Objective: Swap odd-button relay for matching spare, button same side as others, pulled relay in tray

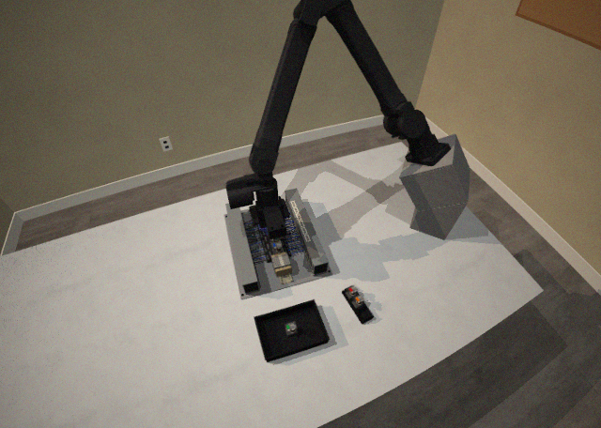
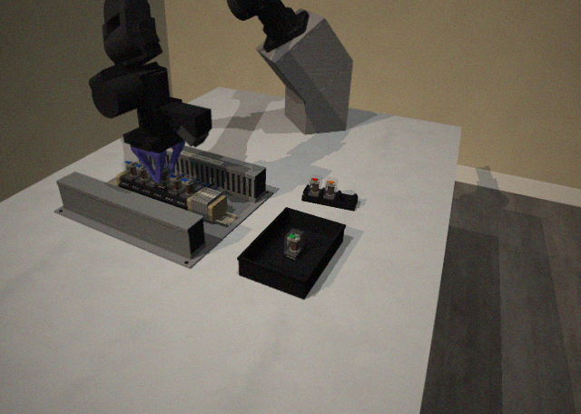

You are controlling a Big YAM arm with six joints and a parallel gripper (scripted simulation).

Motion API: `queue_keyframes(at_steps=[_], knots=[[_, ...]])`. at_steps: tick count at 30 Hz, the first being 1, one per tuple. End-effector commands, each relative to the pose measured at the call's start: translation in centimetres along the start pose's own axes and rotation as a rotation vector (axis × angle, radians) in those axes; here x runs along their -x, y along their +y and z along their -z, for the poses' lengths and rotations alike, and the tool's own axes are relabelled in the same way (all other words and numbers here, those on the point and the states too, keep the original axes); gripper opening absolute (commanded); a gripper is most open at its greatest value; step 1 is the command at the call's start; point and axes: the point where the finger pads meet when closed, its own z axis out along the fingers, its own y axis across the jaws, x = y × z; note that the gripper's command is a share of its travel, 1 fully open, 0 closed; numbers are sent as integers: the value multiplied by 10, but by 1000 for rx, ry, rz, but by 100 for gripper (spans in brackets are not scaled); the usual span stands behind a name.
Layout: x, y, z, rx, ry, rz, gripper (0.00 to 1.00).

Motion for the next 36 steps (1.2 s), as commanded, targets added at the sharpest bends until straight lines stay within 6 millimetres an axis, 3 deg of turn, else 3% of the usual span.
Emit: queue_keyframes(at_steps=[1,36], knots=[[5,-13,9,-29,-10,-1,0],[5,-6,10,-33,-10,-3,0]])
